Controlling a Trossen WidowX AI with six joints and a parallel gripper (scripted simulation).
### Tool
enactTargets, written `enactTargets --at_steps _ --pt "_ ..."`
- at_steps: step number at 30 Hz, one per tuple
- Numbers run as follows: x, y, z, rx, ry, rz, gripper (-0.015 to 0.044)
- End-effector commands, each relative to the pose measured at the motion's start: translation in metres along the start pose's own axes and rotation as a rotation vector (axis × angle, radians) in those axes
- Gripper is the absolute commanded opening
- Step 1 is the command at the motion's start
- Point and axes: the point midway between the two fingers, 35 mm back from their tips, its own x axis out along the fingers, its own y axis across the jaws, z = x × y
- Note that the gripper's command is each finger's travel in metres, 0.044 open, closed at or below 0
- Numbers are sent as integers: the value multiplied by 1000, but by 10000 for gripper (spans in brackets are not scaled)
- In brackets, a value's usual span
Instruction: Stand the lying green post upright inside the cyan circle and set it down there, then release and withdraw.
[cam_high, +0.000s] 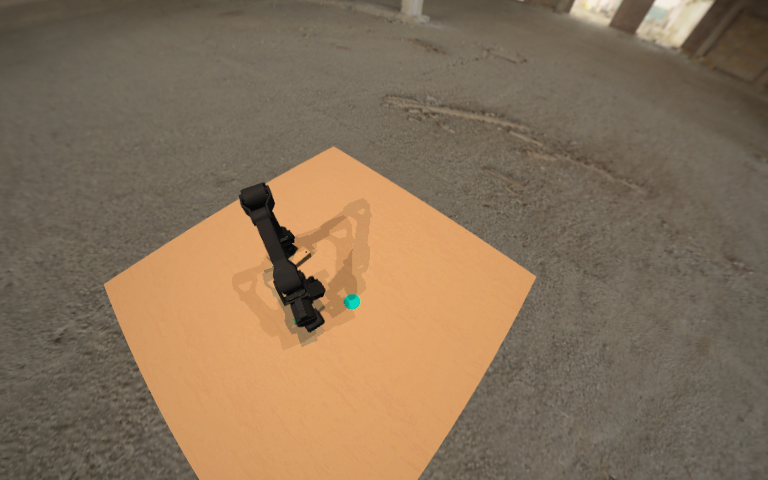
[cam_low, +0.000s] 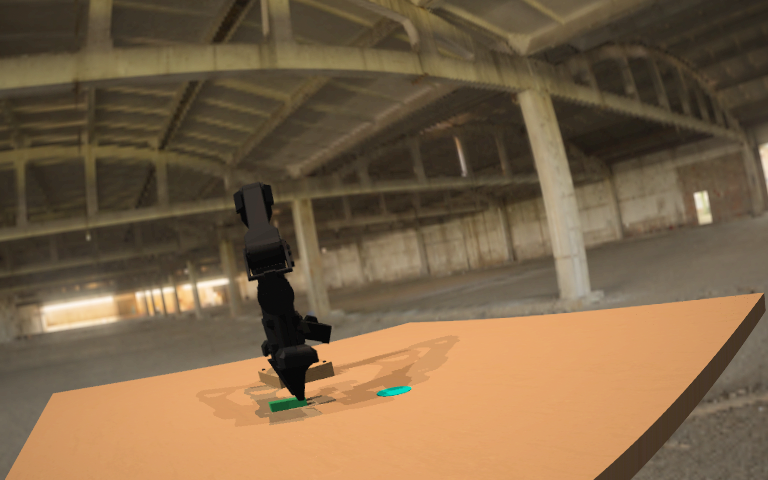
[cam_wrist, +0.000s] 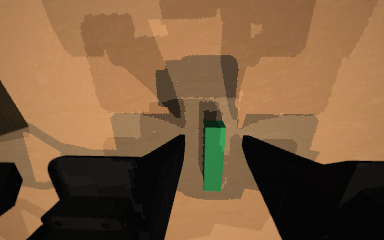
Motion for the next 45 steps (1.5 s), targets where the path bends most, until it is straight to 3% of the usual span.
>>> enactTargets --at_steps 1,9,16,45 --pt "10 0 0 -3 -2 -6 233" --pt "10 0 0 -3 -2 -6 23" --pt "5 -1 0 -3 -2 -6 23" --pt "-85 -4 -1 -3 -2 -7 23"
